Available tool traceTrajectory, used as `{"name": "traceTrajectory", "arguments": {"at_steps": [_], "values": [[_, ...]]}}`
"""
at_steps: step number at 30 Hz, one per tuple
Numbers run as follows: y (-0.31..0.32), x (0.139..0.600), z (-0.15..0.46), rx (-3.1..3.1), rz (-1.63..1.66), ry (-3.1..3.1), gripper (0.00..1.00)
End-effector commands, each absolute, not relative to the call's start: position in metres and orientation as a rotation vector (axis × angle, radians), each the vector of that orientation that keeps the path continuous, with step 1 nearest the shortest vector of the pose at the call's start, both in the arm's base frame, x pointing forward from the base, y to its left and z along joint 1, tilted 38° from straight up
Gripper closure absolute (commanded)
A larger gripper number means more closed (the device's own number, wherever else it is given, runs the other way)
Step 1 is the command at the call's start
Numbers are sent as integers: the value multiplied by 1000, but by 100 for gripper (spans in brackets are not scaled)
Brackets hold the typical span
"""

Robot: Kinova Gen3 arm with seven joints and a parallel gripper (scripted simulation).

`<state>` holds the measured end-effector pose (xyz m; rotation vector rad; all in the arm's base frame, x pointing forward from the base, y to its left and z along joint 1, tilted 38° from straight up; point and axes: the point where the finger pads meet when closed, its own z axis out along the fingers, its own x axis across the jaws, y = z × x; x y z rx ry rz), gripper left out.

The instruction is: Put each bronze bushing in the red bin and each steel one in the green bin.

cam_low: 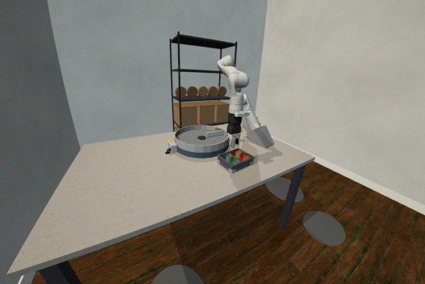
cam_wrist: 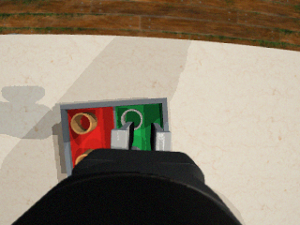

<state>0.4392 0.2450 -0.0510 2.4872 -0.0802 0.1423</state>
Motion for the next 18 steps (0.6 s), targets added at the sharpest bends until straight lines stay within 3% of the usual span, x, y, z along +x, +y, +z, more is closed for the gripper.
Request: {"name": "traceTrajectory", "arguments": {"at_steps": [1,18], "values": [[246,439,-50,2489,144,-80,53],[157,399,8,2489,142,-78,55]]}}
